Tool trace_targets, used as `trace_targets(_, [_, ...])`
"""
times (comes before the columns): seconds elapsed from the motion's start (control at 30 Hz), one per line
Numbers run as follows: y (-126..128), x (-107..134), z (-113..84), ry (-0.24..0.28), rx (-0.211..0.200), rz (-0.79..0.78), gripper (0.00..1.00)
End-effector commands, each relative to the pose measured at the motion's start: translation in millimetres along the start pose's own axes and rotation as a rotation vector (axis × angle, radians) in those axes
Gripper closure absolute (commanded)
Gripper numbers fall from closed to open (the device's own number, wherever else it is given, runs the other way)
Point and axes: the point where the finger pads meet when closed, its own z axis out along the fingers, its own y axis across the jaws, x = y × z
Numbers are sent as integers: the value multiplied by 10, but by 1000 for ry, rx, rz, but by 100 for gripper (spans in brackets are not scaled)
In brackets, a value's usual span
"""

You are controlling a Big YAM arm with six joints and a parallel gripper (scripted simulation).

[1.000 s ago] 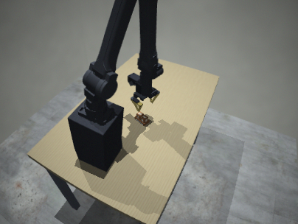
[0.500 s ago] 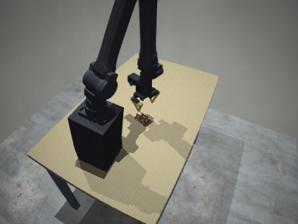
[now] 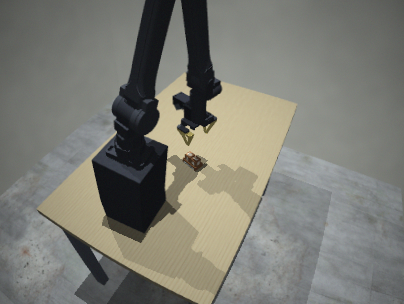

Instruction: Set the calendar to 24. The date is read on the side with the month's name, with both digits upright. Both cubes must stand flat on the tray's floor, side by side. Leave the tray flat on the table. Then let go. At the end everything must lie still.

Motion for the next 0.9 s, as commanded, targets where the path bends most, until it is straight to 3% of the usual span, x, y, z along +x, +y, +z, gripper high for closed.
trace_targets(0.0, [-5,-32,-231,-3,10,9,0])
trace_targets(0.23, [-203,-35,-586,-6,44,17,0])
trace_targets(0.47, [-210,-38,-666,-7,46,17,0])
trace_targets(0.57, [-172,-25,-611,-4,26,19,0])
trace_targets(0.87, [-190,-27,-612,-5,34,20,0])
